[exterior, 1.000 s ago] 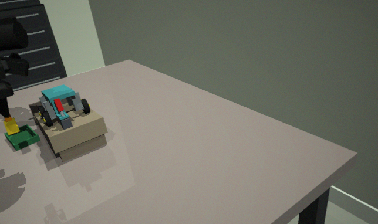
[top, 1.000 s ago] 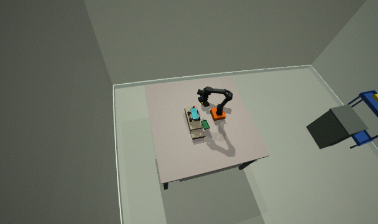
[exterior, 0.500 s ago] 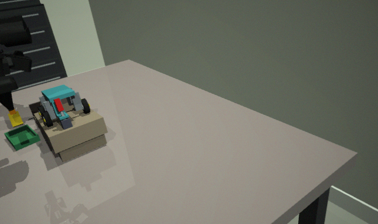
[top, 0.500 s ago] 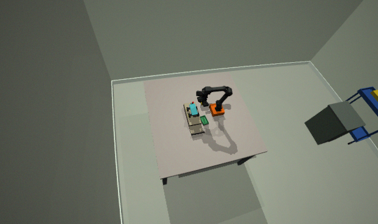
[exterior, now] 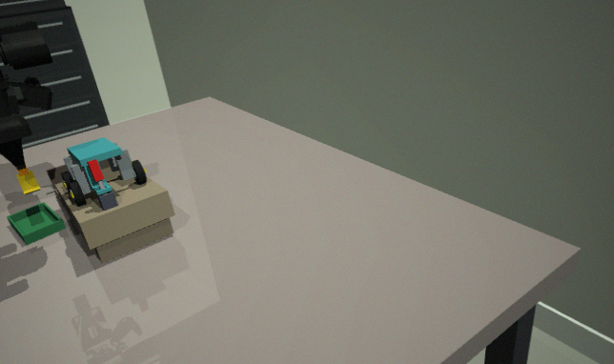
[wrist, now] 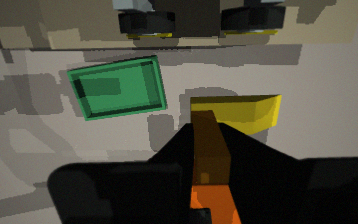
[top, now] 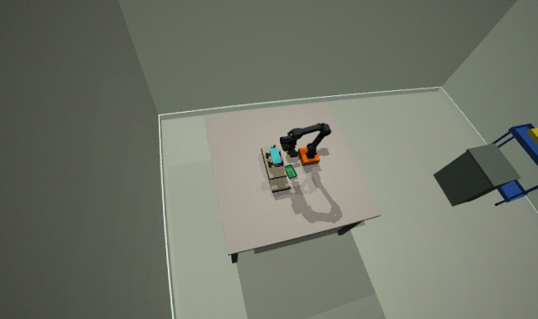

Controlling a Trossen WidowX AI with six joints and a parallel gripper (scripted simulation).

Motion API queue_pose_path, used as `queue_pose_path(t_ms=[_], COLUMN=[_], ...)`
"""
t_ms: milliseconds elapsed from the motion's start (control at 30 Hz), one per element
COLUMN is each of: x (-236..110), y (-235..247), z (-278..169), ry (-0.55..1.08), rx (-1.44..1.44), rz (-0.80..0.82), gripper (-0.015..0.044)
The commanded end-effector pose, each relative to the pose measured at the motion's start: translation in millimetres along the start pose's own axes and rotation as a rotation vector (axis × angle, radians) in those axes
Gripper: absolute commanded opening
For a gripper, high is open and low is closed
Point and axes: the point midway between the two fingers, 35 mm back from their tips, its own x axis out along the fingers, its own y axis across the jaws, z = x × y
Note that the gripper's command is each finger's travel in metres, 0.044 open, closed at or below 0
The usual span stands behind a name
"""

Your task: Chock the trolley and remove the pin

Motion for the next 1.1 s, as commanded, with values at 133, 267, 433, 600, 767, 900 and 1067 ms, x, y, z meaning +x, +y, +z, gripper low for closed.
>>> queue_pose_path(t_ms=[133,267,433,600,767,900,1067], x=[1,2,2,3,3,4,5], y=[27,42,61,79,99,114,133], z=[6,9,12,15,20,23,28], ry=[0.001,0.001,0.001,0.001,0.000,0.000,0.000], rx=[0.005,0.005,0.005,0.006,0.006,0.006,0.006], rz=[-0.003,-0.002,0.000,0.002,0.004,0.006,0.008], gripper=[0.0000,0.0000,0.0000,0.0000,0.0000,0.0000,0.0000])
